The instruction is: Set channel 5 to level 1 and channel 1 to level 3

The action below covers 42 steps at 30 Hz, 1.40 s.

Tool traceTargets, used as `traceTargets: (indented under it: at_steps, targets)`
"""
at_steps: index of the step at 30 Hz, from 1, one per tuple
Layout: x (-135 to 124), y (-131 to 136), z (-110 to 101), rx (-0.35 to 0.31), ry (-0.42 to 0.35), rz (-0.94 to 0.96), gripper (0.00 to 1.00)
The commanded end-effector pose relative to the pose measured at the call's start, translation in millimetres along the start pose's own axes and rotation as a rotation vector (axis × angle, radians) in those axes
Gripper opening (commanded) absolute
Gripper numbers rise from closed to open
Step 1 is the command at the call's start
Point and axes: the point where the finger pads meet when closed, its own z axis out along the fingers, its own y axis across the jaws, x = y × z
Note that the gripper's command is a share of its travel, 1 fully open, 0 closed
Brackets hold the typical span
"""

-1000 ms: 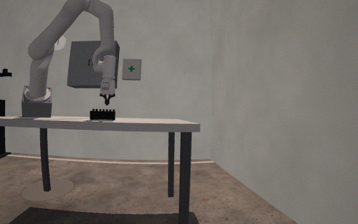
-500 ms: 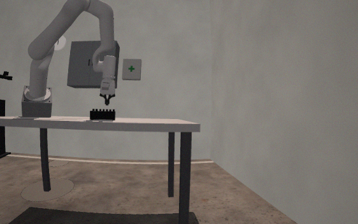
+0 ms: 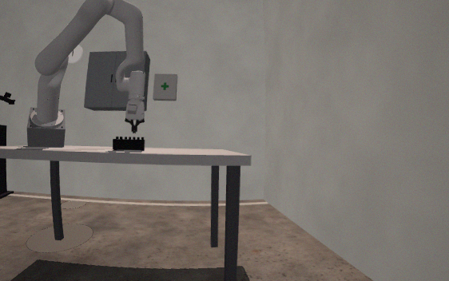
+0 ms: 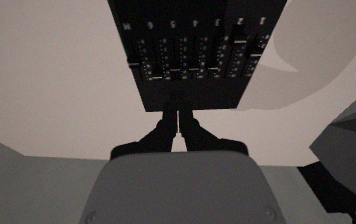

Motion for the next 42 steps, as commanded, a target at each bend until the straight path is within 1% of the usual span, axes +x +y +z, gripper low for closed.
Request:
traceTargets:
  at_steps: [1, 24, 42]
  targets:
    - [0.1, -0.7, 2.3, 0.001, 0.000, 0.000, 0.00]
    - [0.1, -1.3, 15.3, 0.001, 0.000, 0.000, 0.00]
    - [0.1, -1.4, 17.0, 0.001, 0.000, 0.000, 0.00]
